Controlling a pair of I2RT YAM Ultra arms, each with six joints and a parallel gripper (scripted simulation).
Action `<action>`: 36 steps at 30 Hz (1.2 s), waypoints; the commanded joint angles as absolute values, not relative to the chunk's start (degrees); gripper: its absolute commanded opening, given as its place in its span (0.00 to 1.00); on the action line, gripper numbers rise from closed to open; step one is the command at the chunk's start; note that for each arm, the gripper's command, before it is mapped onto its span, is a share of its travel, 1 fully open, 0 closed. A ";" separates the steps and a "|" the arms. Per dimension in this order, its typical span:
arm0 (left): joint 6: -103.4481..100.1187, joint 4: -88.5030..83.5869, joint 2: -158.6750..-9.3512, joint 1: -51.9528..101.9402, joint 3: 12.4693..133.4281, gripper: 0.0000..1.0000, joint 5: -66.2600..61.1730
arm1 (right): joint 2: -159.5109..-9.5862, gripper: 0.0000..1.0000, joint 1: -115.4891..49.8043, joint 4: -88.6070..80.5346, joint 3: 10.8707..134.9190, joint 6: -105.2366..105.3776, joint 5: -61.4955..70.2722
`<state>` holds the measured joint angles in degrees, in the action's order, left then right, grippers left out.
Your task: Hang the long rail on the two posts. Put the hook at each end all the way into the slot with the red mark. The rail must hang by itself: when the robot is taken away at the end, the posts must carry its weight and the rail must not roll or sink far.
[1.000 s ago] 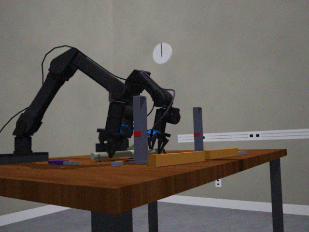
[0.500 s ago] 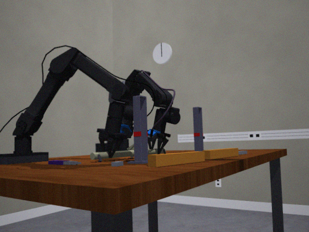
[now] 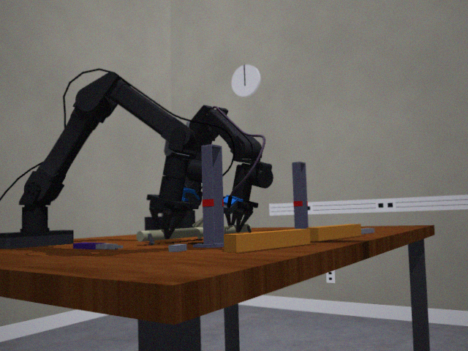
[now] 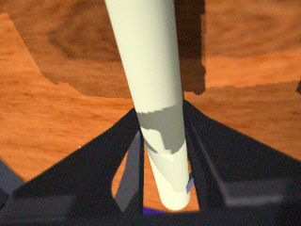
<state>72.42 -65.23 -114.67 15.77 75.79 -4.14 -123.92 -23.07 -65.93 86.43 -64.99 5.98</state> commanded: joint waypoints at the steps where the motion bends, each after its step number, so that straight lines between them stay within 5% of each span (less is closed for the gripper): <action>1: 72.44 -65.22 -114.55 15.76 76.02 0.27 -4.63 | -123.18 0.18 -22.89 -66.03 86.45 -65.11 6.43; 9: 72.42 -65.22 -114.25 15.76 76.02 0.18 -4.63 | -123.18 0.18 -22.89 -66.03 86.45 -65.11 6.43; 11: 72.93 -65.26 -114.73 15.31 76.36 0.00 -5.08 | -123.18 0.18 -22.89 -66.03 86.45 -65.11 6.43; 13: 72.93 -65.26 -114.73 15.31 76.36 0.00 -5.08 | -123.18 0.18 -22.89 -66.03 86.45 -65.11 6.43; 15: 72.57 -65.27 -114.34 15.61 76.17 0.19 -4.59 | -123.18 0.18 -22.89 -66.03 86.45 -65.11 6.43; 36: 71.58 -63.05 -109.72 15.92 74.72 0.19 -3.03 | -119.11 0.18 -23.39 -63.65 85.09 -64.32 4.08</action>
<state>72.29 -64.51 -114.17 15.77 75.55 -3.95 -123.48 -23.07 -65.08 85.97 -64.86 5.58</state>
